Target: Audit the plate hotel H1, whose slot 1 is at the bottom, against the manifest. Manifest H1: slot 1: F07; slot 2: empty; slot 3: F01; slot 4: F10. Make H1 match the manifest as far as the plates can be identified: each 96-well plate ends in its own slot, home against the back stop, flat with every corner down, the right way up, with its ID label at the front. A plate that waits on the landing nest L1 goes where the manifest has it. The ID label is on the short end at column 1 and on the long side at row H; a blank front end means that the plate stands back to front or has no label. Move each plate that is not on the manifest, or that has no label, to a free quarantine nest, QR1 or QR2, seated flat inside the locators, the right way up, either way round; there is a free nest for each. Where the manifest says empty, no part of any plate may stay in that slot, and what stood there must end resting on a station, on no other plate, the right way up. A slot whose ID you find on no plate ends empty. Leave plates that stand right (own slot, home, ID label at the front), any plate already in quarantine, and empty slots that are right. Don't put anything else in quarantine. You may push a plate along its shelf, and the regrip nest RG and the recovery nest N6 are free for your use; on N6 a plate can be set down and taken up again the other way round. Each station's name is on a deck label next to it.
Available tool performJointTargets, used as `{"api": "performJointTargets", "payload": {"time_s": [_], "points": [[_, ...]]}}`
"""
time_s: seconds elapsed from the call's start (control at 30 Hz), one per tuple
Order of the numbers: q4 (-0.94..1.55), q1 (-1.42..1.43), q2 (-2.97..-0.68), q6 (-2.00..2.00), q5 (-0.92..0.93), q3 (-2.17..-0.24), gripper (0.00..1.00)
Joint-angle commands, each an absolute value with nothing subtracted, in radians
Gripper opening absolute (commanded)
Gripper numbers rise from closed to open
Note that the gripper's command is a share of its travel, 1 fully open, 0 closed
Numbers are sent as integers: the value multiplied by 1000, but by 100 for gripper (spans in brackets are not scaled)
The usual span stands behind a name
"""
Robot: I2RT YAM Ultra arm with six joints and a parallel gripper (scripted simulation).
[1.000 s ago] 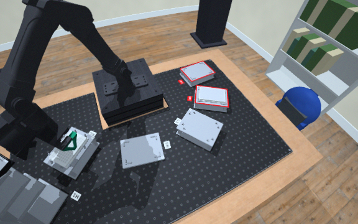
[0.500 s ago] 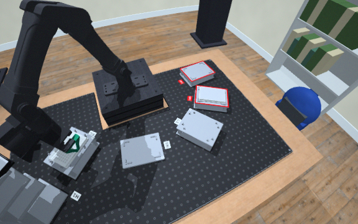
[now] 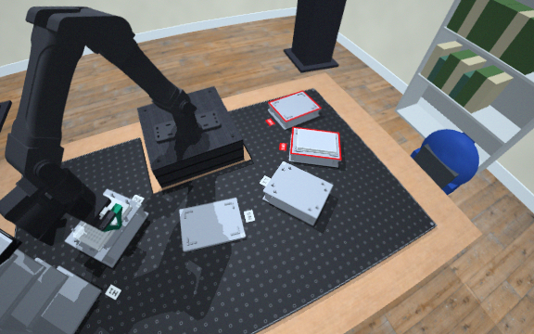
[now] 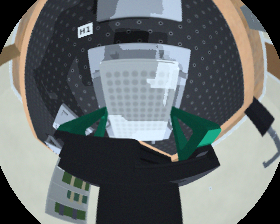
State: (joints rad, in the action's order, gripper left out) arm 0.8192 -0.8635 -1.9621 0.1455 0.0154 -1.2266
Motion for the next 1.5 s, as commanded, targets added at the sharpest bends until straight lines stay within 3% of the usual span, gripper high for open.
{"api": "performJointTargets", "payload": {"time_s": [0.0, 0.2, 0.23, 1.47], "points": [[796, -863, -1954, 144, 17, -1231, 100], [796, -863, -1954, 144, 17, -1231, 100], [796, -863, -1954, 144, 17, -1232, 86], [851, -864, -1927, 145, 17, -1258, 86]]}}
